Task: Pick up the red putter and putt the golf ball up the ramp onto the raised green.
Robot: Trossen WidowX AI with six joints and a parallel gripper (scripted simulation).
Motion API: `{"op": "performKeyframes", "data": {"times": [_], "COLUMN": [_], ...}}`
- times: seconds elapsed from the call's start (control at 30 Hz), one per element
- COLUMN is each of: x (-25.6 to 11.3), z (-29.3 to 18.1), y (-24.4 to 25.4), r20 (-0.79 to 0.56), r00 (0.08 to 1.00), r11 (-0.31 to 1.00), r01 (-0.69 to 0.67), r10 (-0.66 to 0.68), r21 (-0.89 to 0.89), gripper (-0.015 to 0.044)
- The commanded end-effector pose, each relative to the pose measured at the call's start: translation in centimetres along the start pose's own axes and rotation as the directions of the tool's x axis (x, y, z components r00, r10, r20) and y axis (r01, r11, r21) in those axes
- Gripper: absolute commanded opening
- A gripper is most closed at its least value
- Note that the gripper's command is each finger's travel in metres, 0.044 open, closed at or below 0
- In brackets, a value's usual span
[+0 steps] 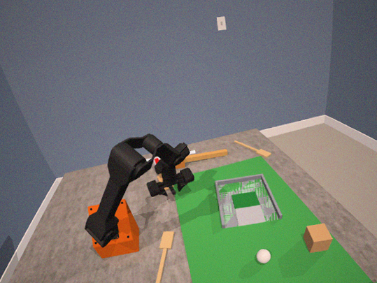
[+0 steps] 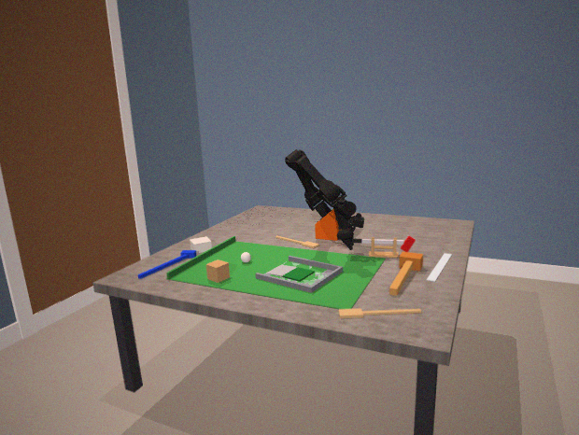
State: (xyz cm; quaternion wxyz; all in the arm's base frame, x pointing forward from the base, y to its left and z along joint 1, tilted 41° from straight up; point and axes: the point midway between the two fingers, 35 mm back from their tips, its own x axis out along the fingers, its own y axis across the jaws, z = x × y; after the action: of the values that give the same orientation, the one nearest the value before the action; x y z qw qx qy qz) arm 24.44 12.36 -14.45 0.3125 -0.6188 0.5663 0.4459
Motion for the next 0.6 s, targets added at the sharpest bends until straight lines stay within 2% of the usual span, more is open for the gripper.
{"op": "performKeyframes", "data": {"times": [0.0, 0.17, 0.4, 0.57], "x": [-0.1, -0.1, -0.2, -2.4], "z": [0.0, 0.0, 0.1, 0.8], "y": [0.0, 0.0, 0.0, -0.3], "r20": [0.000, 0.000, 0.001, 0.002], "r00": [1.000, 1.000, 1.000, 1.000], "r11": [1.000, 1.000, 1.000, 1.000], "r01": [0.001, 0.001, 0.001, 0.001], "r10": [-0.001, -0.001, -0.001, -0.001], "r21": [0.000, 0.000, 0.000, 0.000], "gripper": [0.0151, 0.0020, 0.0000, 0.0000]}}
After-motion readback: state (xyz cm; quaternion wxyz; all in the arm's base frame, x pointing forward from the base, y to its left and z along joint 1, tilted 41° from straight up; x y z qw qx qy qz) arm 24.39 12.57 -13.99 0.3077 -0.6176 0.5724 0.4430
